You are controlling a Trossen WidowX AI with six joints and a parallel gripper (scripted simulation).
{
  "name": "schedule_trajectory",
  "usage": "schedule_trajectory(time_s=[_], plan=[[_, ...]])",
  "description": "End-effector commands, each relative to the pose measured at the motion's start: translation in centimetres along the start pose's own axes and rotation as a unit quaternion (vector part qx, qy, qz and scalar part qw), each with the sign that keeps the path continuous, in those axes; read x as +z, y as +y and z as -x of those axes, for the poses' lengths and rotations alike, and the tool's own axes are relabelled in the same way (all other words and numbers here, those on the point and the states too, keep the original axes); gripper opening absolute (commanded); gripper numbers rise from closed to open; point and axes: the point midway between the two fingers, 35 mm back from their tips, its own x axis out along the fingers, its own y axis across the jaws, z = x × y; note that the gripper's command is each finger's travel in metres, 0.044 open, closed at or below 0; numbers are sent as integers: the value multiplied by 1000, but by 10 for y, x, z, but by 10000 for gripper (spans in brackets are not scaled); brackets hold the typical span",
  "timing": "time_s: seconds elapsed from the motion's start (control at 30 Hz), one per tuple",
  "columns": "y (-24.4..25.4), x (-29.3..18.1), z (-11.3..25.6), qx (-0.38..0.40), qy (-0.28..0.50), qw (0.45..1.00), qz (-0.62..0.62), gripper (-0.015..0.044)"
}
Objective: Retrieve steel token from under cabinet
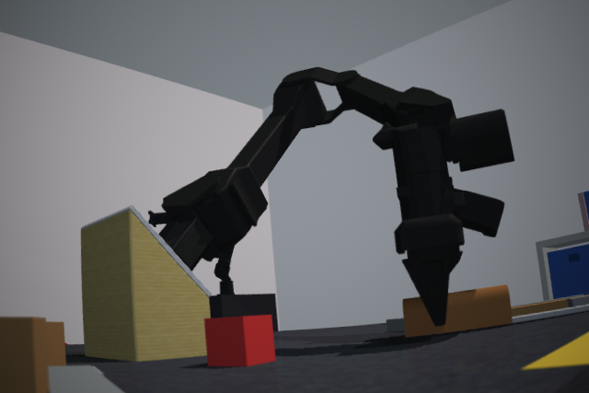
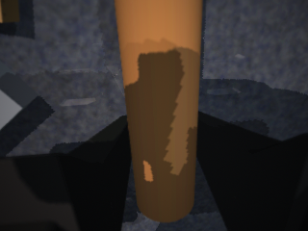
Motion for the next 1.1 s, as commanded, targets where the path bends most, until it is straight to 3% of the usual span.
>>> schedule_trajectory(time_s=[0.0,1.07], plan=[[3,3,1,1,-3,1000,3,0],[3,3,1,1,-3,992,-123,0]])
